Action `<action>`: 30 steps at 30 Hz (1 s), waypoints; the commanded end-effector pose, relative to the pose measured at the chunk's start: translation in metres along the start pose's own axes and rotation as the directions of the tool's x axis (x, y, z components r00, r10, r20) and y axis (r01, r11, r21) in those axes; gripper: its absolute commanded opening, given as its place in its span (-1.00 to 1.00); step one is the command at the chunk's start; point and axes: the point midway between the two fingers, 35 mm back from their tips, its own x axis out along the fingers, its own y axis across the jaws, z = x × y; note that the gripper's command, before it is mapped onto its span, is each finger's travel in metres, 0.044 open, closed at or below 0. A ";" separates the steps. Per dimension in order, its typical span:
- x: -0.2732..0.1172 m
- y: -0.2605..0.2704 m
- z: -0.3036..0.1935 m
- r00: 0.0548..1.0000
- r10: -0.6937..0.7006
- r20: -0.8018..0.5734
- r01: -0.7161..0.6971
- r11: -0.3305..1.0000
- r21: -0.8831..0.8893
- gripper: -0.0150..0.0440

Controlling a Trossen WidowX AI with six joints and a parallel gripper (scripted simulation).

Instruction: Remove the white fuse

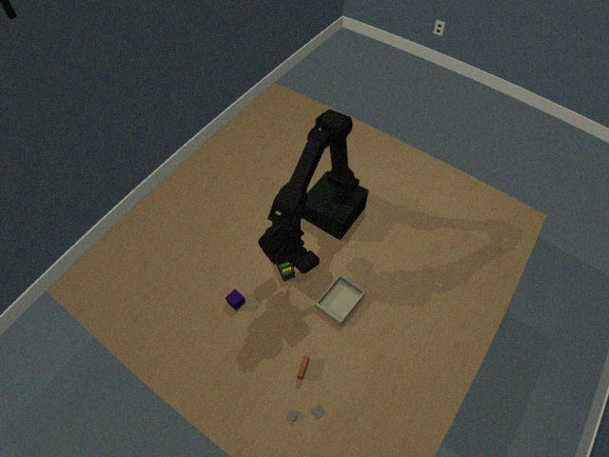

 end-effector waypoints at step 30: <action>0.044 -0.088 -0.014 0.985 -0.151 -0.088 0.170 0.948 0.269 -0.26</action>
